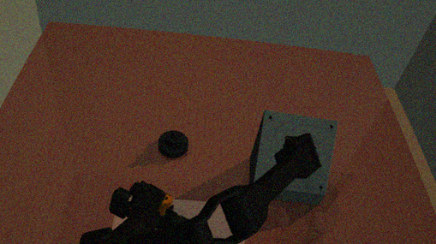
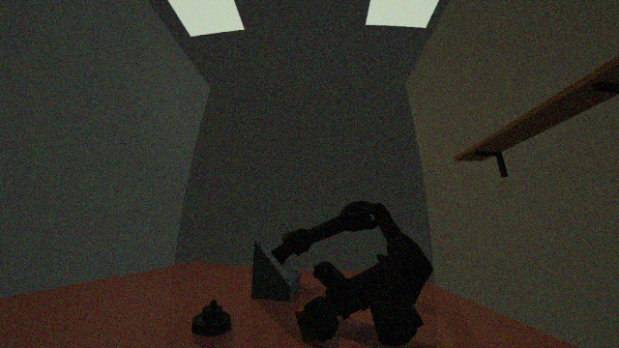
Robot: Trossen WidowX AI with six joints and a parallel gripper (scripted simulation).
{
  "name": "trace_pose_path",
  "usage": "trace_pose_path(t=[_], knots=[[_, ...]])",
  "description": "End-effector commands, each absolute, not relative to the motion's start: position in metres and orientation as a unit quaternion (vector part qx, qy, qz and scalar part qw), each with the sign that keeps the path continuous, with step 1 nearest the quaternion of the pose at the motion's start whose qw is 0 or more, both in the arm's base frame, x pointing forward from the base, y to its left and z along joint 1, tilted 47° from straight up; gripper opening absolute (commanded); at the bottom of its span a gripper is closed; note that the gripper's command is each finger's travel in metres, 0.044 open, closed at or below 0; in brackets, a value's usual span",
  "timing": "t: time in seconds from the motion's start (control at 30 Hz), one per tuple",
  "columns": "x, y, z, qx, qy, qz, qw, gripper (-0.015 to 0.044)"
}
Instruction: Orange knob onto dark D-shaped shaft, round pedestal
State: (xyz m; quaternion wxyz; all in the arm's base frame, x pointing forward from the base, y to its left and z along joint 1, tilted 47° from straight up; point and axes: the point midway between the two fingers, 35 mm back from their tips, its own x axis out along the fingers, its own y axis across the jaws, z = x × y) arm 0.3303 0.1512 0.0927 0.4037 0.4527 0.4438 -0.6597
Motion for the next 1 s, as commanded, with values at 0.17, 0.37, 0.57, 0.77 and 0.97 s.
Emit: trace_pose_path(t=[0.17,0.37,0.57,0.77,0.97], knots=[[0.3302,0.1507,0.0923,0.452,0.444,-0.660,0.403,0.0260],[0.3302,0.1507,0.0923,0.452,0.444,-0.660,0.403,0.0260],[0.3302,0.1507,0.0923,0.452,0.444,-0.660,0.403,0.0260],[0.3302,0.1507,0.0923,0.452,0.444,-0.660,0.403,0.0260],[0.3302,0.1507,0.0923,0.452,0.444,-0.660,0.403,0.0391]])
